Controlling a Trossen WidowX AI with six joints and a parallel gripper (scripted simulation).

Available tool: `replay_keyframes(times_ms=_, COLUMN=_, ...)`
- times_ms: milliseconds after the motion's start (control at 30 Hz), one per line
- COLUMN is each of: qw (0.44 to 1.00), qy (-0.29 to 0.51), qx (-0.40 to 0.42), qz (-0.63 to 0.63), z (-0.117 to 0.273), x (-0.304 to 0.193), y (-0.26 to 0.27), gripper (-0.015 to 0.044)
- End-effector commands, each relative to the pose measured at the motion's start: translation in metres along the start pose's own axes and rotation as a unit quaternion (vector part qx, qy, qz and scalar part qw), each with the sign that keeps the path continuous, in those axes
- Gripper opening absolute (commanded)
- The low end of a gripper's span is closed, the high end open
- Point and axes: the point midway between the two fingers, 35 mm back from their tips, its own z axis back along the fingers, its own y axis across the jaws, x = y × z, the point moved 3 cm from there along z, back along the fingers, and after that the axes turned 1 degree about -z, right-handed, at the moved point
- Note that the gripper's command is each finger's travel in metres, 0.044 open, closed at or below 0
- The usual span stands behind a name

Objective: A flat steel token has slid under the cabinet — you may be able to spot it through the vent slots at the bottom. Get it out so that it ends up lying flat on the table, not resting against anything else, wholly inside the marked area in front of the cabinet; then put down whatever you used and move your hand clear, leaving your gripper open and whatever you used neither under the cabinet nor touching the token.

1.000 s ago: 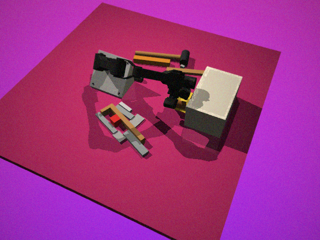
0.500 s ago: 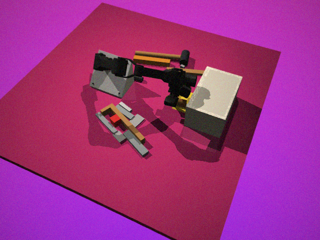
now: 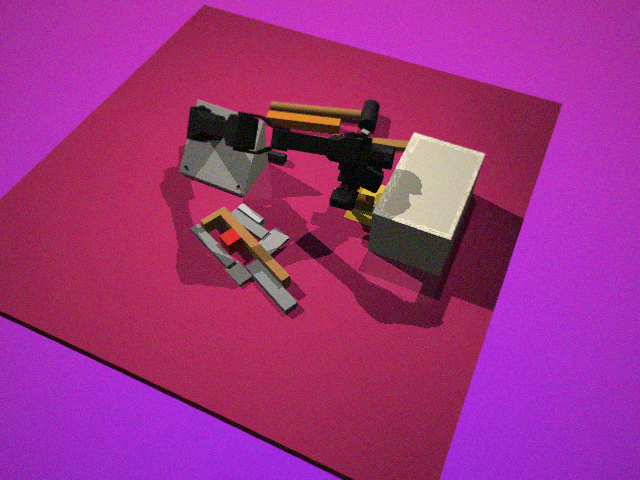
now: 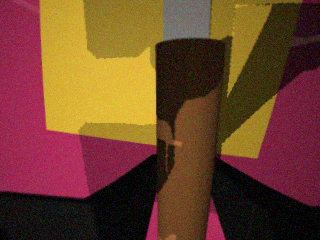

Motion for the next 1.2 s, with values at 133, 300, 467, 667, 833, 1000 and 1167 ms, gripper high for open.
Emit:
replay_keyframes(times_ms=133, qw=1.0, qy=0.001, qx=0.003, qz=0.005, z=-0.001, x=-0.001, y=0.013, gripper=0.0)
replay_keyframes(times_ms=300, qw=1.0, qy=0.001, qx=0.003, qz=0.005, z=-0.001, x=-0.001, y=0.013, gripper=0.0)
replay_keyframes(times_ms=467, qw=1.0, qy=0.001, qx=0.003, qz=0.005, z=-0.001, x=-0.001, y=0.013, gripper=0.0)
replay_keyframes(times_ms=667, qw=1.0, qy=0.001, qx=0.003, qz=0.005, z=-0.001, x=-0.002, y=0.013, gripper=0.0)
replay_keyframes(times_ms=833, qw=1.0, qy=0.001, qx=0.003, qz=0.005, z=-0.001, x=-0.006, y=0.012, gripper=0.0)
replay_keyframes(times_ms=1000, qw=1.0, qy=0.001, qx=0.003, qz=0.005, z=-0.001, x=-0.01, y=0.012, gripper=0.0)
replay_keyframes(times_ms=1167, qw=1.0, qy=0.001, qx=0.003, qz=0.005, z=-0.001, x=-0.014, y=0.012, gripper=0.0)
